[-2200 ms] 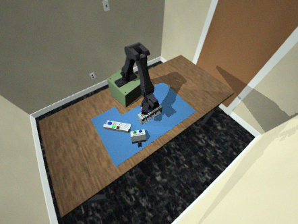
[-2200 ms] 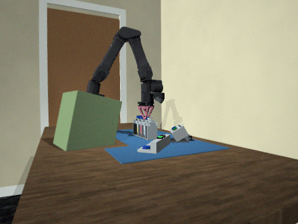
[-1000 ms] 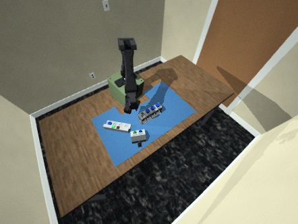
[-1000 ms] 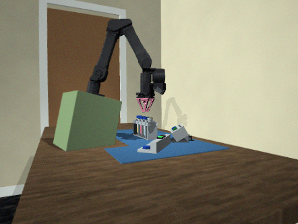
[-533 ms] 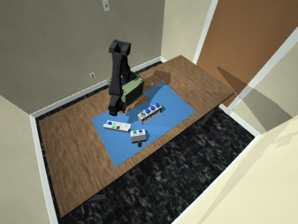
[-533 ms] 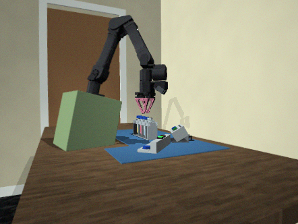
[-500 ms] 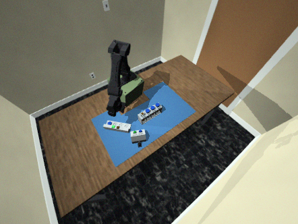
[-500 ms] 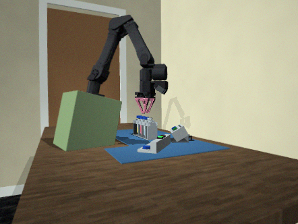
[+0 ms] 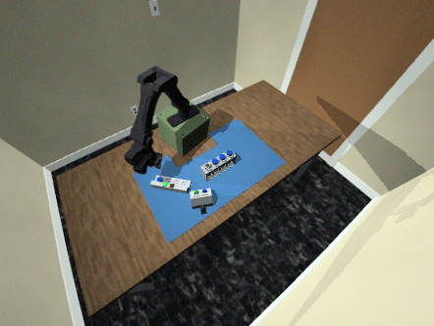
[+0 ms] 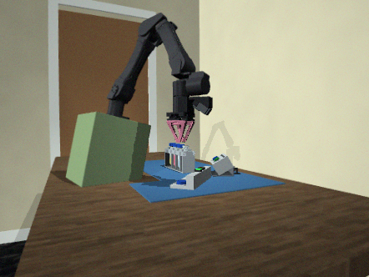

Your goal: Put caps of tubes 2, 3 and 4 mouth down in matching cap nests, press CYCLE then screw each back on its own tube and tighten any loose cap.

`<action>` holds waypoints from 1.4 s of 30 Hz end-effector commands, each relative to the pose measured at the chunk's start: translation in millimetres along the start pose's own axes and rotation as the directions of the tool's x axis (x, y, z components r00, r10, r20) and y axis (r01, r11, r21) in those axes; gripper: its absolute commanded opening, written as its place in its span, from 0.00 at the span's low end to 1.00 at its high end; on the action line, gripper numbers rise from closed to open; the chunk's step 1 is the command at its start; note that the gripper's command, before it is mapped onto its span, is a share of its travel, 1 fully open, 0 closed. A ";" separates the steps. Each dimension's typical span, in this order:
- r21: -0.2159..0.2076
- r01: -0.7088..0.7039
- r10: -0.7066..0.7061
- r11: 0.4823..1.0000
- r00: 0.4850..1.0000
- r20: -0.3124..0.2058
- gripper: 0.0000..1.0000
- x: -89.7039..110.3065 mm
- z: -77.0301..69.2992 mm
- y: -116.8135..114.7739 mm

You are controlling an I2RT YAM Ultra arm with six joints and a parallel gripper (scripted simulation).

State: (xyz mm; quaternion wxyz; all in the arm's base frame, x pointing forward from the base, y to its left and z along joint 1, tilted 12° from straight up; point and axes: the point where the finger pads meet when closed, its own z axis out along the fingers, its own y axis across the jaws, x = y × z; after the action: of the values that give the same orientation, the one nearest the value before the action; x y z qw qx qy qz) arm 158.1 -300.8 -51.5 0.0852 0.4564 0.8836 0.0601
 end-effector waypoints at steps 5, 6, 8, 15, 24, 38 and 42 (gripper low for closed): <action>0.003 0.051 -0.051 0.999 0.999 0.017 0.47 -11.3 -8.5 -15.6; 0.003 0.051 -0.051 0.999 0.999 0.017 0.47 -11.3 -8.5 -15.6; 0.003 0.051 -0.051 0.999 0.999 0.017 0.47 -11.3 -8.5 -15.7; 0.003 0.050 -0.050 0.999 0.999 0.017 0.47 -11.8 26.5 -15.7; 0.002 0.050 -0.050 0.999 0.999 0.016 0.47 -12.2 61.5 -15.6; 0.002 0.050 -0.050 0.999 0.999 0.016 0.47 -13.8 121.1 -15.9; 0.002 0.050 -0.050 0.999 0.999 0.016 0.47 -13.8 121.1 -15.9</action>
State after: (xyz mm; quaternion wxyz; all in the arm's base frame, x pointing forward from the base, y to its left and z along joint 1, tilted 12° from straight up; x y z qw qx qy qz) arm 172.3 -302.5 -177.8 0.0732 0.4354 0.8944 0.0707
